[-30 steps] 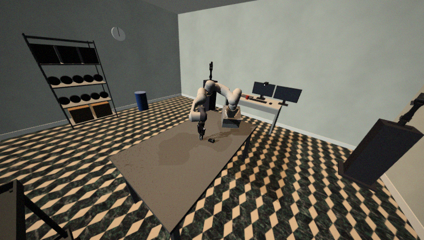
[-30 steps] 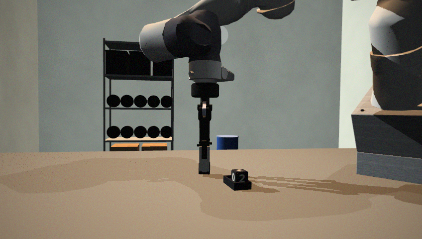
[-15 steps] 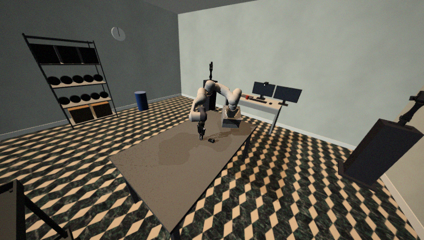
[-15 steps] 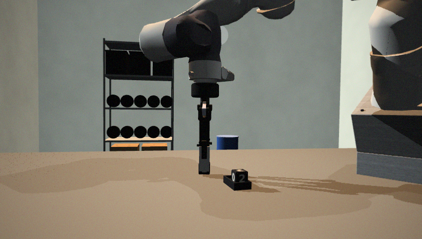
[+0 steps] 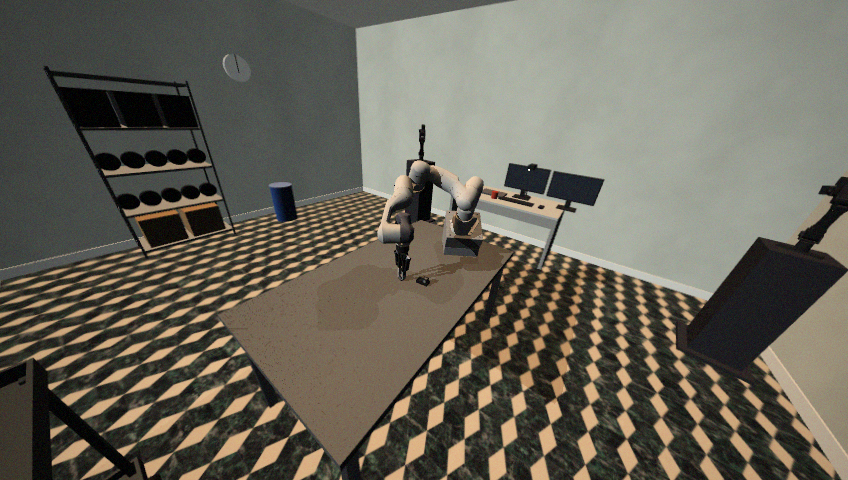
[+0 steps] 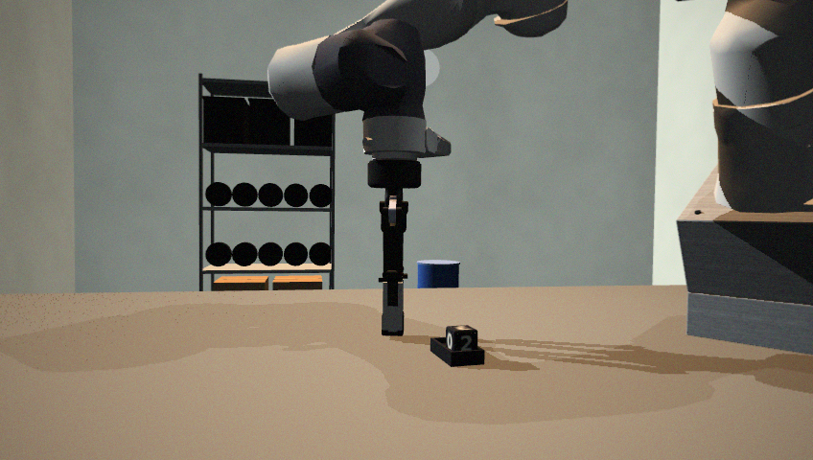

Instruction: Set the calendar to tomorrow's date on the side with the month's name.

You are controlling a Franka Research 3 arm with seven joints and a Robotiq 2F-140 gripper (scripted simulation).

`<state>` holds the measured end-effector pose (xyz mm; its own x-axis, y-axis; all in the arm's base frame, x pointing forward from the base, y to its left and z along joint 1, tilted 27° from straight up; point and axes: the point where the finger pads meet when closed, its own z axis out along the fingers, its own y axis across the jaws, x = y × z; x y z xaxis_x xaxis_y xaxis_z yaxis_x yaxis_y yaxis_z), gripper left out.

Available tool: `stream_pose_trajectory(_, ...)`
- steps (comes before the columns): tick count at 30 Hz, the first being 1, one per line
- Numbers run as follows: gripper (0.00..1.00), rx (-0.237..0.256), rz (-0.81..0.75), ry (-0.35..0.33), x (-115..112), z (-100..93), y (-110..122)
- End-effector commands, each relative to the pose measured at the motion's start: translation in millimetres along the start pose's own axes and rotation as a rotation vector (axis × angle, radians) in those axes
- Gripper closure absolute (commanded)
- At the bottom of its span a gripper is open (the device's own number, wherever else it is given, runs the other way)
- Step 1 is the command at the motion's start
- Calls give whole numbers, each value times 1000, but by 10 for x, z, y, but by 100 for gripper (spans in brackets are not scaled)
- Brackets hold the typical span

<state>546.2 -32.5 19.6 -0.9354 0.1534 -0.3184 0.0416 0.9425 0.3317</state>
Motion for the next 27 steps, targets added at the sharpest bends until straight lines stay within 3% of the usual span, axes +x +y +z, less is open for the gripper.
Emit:
stream_pose_trajectory(1,84,0,6,-1,-10,6,2)
stream_pose_trajectory(27,84,0,6,-1,-10,28,2)
